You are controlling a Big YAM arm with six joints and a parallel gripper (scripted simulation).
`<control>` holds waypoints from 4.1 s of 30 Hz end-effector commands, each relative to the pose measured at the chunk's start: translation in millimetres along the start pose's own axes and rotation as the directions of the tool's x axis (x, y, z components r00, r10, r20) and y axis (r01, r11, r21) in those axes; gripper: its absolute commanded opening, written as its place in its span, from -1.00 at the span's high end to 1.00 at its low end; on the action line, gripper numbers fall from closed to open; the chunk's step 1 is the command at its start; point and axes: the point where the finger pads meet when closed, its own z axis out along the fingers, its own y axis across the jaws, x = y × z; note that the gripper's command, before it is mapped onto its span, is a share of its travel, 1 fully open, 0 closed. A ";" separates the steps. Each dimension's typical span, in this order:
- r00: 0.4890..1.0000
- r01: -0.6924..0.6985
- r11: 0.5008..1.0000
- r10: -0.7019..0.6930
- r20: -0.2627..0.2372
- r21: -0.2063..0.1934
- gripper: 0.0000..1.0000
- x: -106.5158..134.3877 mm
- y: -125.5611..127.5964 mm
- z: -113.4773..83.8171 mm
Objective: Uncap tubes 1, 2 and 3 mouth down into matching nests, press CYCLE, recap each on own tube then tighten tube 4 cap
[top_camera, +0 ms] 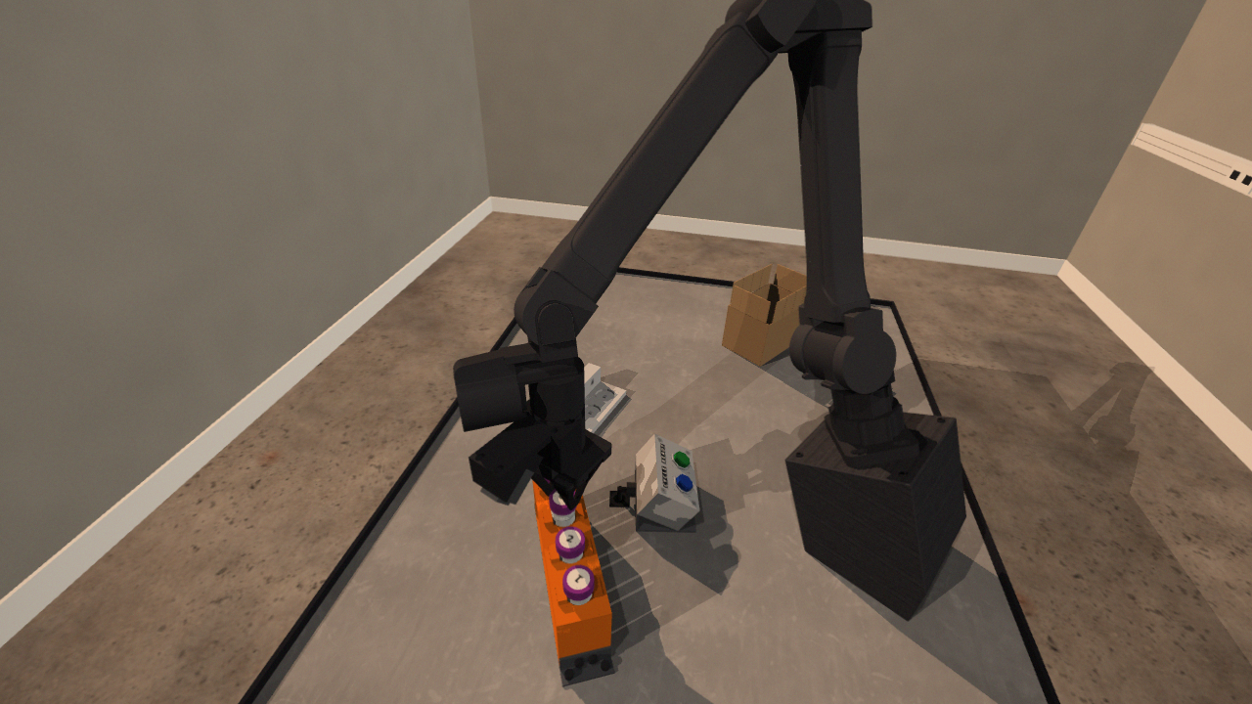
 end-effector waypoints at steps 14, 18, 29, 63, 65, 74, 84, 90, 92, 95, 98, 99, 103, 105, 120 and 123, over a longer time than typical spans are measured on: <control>0.999 -0.004 1.000 0.003 0.042 0.026 1.00 -16.7 -13.1 -19.7; 0.999 -0.004 1.000 0.003 0.043 0.026 1.00 -18.2 -12.9 -19.8; 0.999 -0.006 1.000 0.005 0.037 0.021 1.00 -16.5 -9.6 -16.7; 1.000 0.006 1.000 -0.006 0.008 0.004 1.00 -4.8 -1.1 4.6; 1.000 -0.007 1.000 0.007 0.023 0.015 1.00 -8.7 -7.3 -4.5; 1.000 -0.007 1.000 0.007 0.023 0.015 1.00 -8.6 -7.8 -4.5; 1.000 -0.007 1.000 0.007 0.023 0.015 1.00 -8.6 -8.2 -4.5; 1.000 -0.007 1.000 0.007 0.023 0.015 1.00 -8.5 -8.5 -4.5; 1.000 -0.007 1.000 0.007 0.023 0.015 1.00 -8.5 -8.6 -4.5; 1.000 -0.009 1.000 0.009 0.017 0.013 1.00 -8.6 -13.4 1.1; 1.000 -0.009 1.000 0.009 0.018 0.014 1.00 -8.7 -13.6 1.0; 1.000 -0.007 1.000 0.007 0.023 0.015 1.00 -8.5 -8.8 -4.5; 1.000 -0.008 1.000 0.008 0.021 0.015 1.00 -10.6 -14.2 0.0; 1.000 -0.009 1.000 0.009 0.021 0.016 1.00 -11.0 -14.7 -0.4; 1.000 -0.012 1.000 0.012 0.027 0.020 1.00 -14.1 -18.1 -2.6; 1.000 -0.011 1.000 0.010 0.024 0.018 1.00 -13.0 -16.7 -1.7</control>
